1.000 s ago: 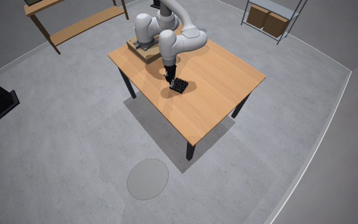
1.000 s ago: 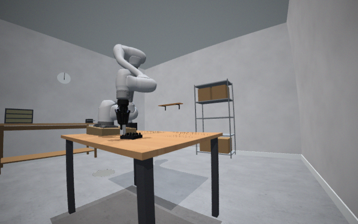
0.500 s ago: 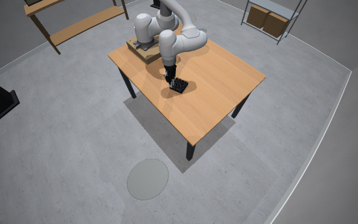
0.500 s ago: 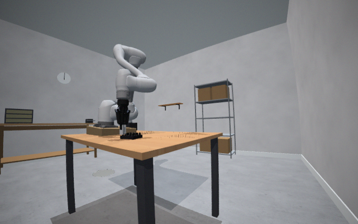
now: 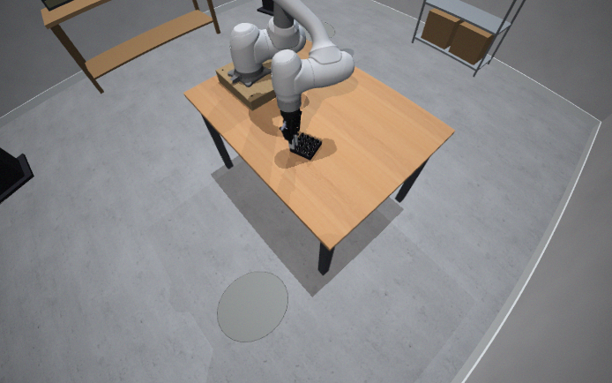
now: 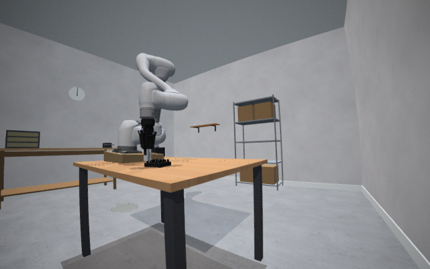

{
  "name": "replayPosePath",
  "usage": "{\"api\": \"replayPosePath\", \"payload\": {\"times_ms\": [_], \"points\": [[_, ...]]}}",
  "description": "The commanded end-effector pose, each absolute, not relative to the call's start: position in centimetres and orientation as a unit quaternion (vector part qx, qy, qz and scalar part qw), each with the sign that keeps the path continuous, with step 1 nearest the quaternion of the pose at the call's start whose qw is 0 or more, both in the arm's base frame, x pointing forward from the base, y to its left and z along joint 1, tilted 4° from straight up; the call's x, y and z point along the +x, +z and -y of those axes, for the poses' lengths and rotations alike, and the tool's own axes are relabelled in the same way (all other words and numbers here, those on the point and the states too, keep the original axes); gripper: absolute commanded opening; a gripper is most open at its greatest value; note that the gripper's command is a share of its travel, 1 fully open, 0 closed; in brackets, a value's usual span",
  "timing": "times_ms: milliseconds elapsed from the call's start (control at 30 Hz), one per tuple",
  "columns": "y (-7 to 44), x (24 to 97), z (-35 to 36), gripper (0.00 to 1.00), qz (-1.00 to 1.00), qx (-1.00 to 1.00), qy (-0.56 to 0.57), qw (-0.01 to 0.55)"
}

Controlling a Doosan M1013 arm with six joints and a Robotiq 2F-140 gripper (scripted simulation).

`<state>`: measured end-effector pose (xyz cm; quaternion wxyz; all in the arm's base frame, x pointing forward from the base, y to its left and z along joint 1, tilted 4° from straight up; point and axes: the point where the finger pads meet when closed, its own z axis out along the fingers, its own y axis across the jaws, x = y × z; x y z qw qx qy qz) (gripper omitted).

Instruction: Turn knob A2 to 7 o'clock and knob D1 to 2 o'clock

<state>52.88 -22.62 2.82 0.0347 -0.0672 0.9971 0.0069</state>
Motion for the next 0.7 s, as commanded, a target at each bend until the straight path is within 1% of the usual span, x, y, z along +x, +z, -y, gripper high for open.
{"api": "replayPosePath", "payload": {"times_ms": [0, 400, 667], "points": [[3.5, 52.8, 22.6, 0.12, -0.997, -0.067, 0.007, 0.035], [6.0, 52.7, 22.7, 0.12, -0.997, -0.067, 0.007, 0.035], [6.2, 52.7, 22.7, 0.12, -0.997, -0.067, 0.007, 0.035]]}}
